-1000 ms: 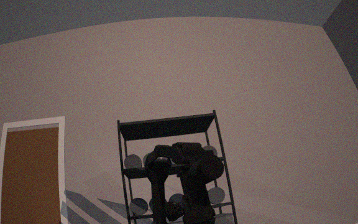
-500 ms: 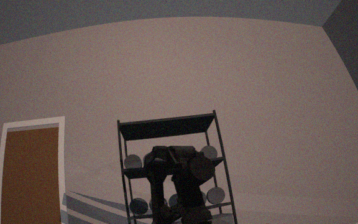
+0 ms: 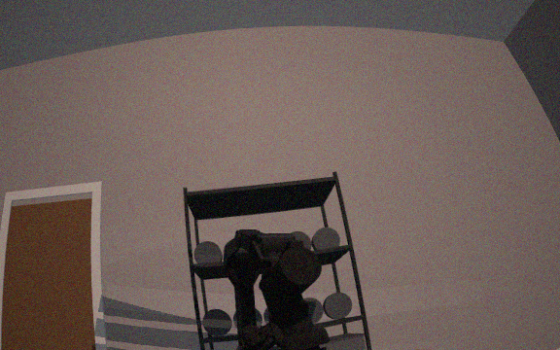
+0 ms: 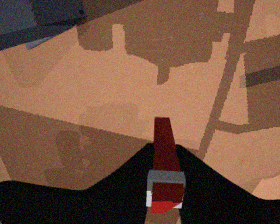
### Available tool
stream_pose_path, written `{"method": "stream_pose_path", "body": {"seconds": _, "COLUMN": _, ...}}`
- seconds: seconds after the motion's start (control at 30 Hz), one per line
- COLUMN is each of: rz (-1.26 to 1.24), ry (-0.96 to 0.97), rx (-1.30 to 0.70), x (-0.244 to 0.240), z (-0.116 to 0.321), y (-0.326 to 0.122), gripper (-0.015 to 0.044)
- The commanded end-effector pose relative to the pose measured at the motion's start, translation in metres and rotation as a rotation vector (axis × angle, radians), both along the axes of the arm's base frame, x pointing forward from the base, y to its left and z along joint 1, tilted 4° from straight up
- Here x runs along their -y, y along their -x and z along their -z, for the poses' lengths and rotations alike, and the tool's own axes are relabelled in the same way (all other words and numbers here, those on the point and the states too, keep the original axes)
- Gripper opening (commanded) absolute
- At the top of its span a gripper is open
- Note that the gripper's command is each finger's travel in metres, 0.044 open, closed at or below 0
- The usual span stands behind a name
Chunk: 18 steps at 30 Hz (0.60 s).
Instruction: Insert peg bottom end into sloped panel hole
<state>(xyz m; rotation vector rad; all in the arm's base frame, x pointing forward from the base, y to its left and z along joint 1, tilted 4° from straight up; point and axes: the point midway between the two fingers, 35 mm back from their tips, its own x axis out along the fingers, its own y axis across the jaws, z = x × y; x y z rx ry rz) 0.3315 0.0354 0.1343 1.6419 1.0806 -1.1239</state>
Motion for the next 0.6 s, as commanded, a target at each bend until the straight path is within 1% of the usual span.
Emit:
{"method": "stream_pose_path", "body": {"seconds": 0.0, "rz": -0.033, "ry": -0.003, "rx": 0.026, "x": 0.004, "z": 0.001, "y": 0.000, "gripper": 0.0000}}
{"method": "stream_pose_path", "body": {"seconds": 0.57, "rz": -0.144, "ry": 0.003, "rx": 0.119, "x": 0.017, "z": 0.005, "y": -0.005, "gripper": 0.0000}}
